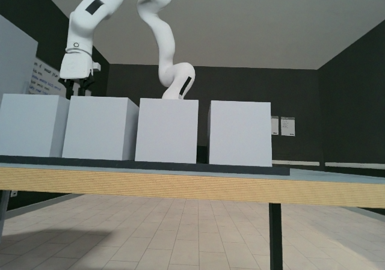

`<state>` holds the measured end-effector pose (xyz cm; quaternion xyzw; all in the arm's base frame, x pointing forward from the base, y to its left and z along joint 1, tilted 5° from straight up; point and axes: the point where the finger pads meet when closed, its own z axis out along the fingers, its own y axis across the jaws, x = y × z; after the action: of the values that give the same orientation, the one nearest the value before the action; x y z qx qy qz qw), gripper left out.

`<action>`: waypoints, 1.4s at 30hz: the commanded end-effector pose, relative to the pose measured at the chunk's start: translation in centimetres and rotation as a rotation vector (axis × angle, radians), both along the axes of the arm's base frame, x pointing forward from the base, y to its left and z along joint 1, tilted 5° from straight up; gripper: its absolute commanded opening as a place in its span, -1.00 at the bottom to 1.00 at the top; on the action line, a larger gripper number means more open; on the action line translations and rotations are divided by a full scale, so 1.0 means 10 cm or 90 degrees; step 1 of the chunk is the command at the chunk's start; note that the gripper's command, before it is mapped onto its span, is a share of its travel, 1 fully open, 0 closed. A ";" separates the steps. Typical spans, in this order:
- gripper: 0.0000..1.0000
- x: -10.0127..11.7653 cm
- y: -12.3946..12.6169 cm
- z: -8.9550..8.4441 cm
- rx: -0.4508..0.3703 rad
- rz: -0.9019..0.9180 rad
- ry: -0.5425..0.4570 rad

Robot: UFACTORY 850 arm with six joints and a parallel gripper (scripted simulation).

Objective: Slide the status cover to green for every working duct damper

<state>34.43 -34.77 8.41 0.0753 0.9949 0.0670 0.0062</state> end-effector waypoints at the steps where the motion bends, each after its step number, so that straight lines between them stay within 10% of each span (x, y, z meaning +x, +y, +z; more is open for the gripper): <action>1: -0.22 0.01 0.01 -0.11 -0.001 0.000 -0.001; 42: -0.22 0.01 0.04 -0.44 -0.001 0.000 -0.001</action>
<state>34.45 -34.27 3.91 0.0753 0.9949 0.0670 0.0065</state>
